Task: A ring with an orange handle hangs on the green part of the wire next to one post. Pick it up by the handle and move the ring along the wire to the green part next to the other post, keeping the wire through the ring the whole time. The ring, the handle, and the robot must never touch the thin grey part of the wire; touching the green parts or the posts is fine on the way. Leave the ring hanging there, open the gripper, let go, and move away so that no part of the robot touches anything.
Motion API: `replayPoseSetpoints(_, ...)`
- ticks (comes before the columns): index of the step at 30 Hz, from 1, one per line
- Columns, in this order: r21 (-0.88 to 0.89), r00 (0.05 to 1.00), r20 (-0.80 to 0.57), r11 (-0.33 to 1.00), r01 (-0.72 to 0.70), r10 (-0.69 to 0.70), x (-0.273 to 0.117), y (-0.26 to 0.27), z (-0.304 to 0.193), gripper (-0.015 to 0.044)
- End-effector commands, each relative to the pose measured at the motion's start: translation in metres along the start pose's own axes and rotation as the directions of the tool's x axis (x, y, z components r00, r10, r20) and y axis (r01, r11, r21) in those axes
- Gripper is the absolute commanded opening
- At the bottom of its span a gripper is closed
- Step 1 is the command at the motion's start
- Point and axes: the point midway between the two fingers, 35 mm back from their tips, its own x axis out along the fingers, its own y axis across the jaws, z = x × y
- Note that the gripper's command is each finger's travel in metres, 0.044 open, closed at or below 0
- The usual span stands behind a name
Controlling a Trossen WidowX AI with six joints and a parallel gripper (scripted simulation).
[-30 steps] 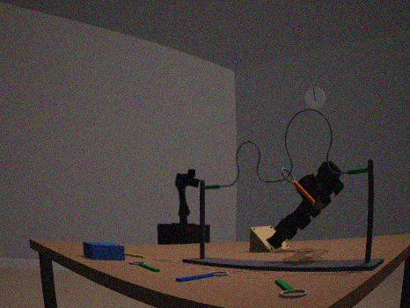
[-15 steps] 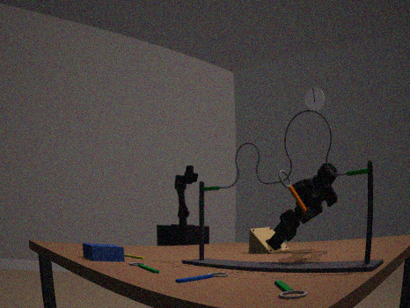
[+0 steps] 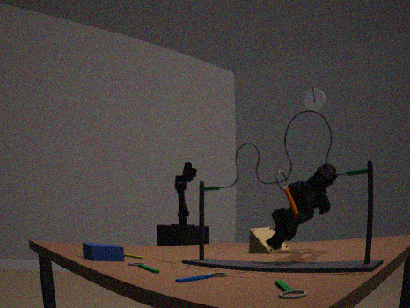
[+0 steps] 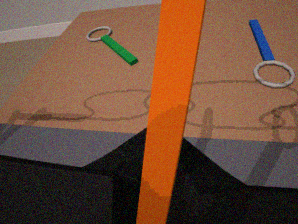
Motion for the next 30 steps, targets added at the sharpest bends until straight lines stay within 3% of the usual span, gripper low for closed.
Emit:
replayPoseSetpoints(1, -0.05, 0.999, -0.012, 0.998, 0.035, -0.035, -0.001, -0.014, -0.002, -0.015)
replayPoseSetpoints(30, -0.19, 0.993, -0.019, 0.975, 0.113, -0.118, -0.011, -0.059, 0.004, -0.015)
